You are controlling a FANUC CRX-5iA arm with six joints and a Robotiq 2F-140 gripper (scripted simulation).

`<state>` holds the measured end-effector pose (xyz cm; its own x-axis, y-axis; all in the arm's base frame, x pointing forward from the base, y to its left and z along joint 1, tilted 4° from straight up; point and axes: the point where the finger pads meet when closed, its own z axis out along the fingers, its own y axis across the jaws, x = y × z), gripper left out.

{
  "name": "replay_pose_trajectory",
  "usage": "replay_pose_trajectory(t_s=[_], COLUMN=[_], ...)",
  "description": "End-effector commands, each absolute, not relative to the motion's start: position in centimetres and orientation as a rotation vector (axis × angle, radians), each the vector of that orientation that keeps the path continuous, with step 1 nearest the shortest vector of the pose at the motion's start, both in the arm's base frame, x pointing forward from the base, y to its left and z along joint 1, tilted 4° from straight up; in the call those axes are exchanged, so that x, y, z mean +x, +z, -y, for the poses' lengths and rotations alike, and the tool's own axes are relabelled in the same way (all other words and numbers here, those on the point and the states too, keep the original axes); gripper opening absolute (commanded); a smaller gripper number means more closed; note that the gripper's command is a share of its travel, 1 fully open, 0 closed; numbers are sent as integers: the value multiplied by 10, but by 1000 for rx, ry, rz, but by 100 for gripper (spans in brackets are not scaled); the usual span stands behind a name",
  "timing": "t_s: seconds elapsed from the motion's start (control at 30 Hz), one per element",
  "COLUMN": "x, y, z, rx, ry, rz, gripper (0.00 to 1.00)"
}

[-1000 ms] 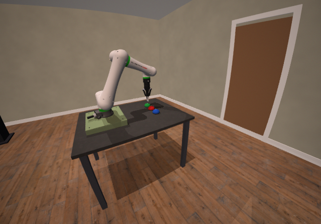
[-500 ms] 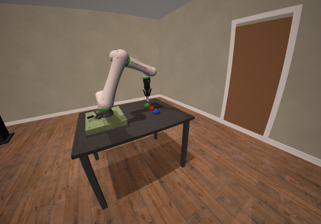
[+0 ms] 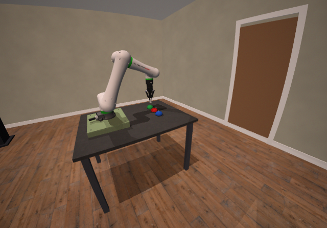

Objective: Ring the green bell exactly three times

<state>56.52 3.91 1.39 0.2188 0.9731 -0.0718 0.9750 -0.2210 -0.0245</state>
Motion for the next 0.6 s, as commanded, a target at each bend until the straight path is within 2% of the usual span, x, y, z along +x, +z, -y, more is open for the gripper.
replay_pose_trajectory(t_s=[0.0,0.57], x=[565,565], y=[14,11], z=[-39,-39], rx=[2432,2432], ry=[-111,-111], rz=[-1944,-1944], gripper=[0,0])
